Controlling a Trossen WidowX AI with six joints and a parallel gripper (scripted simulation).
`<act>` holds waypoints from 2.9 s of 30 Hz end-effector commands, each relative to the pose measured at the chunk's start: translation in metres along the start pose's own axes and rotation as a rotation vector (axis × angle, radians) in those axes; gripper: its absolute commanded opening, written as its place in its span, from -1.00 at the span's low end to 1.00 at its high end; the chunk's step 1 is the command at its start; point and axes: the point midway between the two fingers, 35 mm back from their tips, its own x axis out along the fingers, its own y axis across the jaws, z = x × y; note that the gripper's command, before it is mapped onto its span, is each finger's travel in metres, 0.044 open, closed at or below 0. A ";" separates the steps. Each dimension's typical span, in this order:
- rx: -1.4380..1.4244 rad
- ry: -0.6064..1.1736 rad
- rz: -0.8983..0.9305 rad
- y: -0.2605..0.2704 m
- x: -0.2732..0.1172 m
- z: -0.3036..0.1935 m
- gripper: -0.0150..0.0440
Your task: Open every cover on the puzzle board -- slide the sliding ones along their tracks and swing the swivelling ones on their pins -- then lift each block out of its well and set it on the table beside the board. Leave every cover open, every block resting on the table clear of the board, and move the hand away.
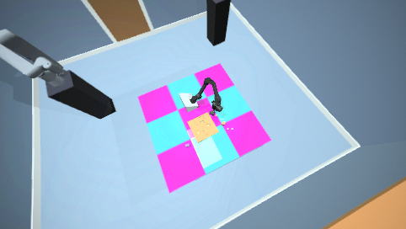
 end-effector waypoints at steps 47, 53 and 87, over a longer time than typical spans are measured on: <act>0.157 0.017 -0.042 -0.183 -0.048 0.018 -0.49; 0.169 0.018 -0.040 -0.215 -0.048 0.010 -0.49; 0.198 0.000 -0.017 -0.336 -0.026 -0.073 -0.49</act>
